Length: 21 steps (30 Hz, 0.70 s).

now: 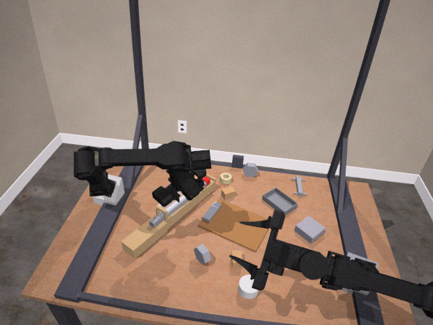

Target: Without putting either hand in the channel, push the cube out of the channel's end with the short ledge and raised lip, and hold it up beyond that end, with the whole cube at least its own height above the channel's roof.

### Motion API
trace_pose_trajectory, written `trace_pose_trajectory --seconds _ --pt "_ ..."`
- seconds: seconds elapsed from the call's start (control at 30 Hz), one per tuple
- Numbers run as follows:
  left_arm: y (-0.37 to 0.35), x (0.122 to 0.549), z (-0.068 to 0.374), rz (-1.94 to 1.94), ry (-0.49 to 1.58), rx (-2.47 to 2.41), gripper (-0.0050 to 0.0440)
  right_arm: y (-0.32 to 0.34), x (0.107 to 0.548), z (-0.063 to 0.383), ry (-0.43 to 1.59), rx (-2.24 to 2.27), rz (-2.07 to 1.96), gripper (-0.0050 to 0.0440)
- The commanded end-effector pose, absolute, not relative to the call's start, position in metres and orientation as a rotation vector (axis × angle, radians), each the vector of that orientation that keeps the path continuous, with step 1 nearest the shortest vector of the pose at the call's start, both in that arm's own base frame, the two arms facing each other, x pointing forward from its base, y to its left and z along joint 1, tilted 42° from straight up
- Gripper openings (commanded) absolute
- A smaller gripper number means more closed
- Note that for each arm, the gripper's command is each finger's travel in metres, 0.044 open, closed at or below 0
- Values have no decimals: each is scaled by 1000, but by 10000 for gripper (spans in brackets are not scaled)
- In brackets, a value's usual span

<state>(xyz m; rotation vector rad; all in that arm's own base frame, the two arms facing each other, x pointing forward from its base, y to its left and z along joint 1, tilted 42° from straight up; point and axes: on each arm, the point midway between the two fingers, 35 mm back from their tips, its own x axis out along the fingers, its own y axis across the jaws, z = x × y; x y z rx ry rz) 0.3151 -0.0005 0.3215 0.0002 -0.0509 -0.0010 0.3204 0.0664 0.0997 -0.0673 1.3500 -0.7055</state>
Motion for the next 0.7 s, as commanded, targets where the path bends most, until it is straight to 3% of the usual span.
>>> trace_pose_trajectory --seconds 0.0,0.67 --pt "-1 314 327 -4 -62 -4 400 88 334 88 1417 -259 -564 170" --pt "-1 314 327 -4 -62 -4 400 175 348 -14 1643 -1162 131 170"
